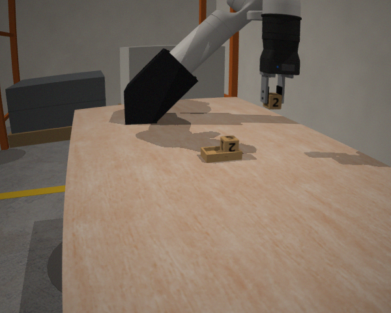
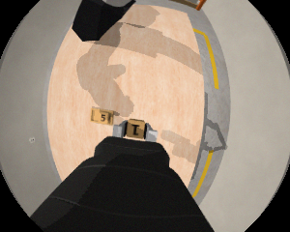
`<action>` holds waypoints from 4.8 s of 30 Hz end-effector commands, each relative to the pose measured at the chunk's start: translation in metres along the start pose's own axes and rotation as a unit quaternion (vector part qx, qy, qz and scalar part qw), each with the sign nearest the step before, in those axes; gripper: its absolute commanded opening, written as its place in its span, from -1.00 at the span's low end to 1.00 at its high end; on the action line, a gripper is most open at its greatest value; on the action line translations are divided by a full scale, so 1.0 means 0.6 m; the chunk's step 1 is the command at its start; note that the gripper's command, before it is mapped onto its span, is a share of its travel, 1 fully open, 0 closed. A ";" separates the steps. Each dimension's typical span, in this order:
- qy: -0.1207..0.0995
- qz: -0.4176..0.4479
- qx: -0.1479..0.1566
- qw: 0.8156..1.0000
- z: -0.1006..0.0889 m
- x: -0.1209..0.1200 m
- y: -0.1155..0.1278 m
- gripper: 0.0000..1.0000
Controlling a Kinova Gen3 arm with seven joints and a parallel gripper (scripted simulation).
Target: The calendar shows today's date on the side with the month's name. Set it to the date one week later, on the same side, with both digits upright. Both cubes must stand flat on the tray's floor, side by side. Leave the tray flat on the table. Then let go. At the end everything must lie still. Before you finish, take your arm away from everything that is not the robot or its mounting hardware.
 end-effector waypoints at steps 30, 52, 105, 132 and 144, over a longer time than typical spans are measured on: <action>-0.002 -0.004 -0.002 1.000 0.138 -0.004 0.000 0.14; -0.002 -0.004 -0.002 1.000 0.160 -0.004 0.000 0.14; -0.002 -0.013 -0.002 1.000 0.160 -0.003 -0.003 0.14; -0.003 -0.014 -0.004 1.000 0.160 -0.007 0.001 0.14; -0.003 -0.014 -0.004 1.000 0.160 -0.007 0.001 0.14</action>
Point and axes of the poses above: the point where the finger pads meet when closed, its own z axis out along the fingers, its own x axis across the jaws, y = z × x, the point moved 6 cm from there along -z, back along the fingers, and after that the axes turned 10 degrees about -z, right-handed, at the moved point
